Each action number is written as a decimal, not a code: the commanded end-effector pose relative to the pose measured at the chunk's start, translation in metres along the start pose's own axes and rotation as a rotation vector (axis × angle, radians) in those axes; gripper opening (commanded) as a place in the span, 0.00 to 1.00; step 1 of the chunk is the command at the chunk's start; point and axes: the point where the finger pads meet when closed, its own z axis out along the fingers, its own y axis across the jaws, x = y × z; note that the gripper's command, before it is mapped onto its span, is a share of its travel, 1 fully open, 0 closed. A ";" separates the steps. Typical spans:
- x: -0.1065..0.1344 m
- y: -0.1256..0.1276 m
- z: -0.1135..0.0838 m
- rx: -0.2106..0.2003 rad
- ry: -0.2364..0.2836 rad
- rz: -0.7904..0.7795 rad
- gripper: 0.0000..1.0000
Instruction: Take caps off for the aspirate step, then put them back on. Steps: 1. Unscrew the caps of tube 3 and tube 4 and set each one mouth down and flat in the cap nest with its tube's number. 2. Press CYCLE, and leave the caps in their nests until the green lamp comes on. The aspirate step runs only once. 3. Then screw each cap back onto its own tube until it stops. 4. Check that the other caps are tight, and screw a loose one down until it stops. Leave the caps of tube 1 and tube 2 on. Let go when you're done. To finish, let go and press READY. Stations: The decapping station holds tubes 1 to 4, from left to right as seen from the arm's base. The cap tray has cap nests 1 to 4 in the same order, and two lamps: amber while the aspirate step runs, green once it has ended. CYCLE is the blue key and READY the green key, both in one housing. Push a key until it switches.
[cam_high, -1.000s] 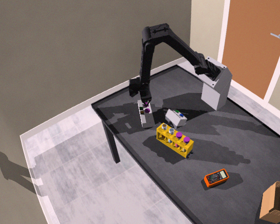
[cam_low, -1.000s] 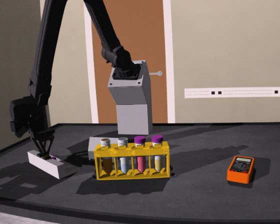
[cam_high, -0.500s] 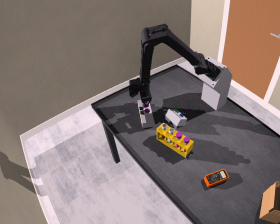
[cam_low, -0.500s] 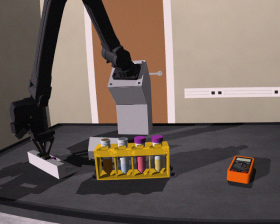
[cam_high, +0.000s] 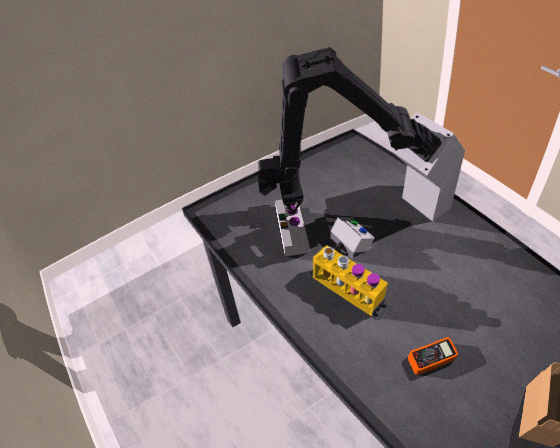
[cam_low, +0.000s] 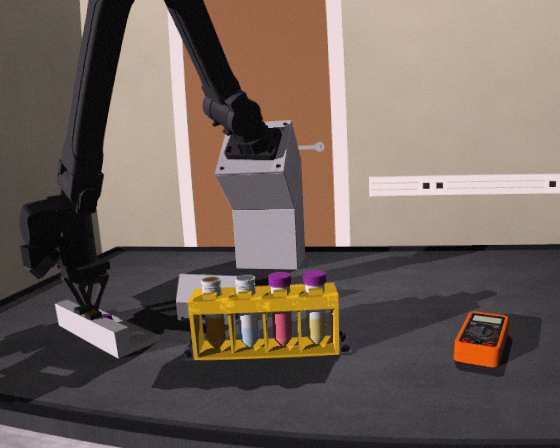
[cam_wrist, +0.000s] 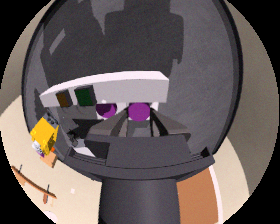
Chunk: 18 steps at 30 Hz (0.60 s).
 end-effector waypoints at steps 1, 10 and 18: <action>-0.008 0.007 0.013 -0.009 -0.010 -0.013 0.00; -0.009 0.009 0.014 -0.009 -0.010 -0.013 0.00; -0.010 0.009 0.014 -0.009 -0.010 -0.014 0.00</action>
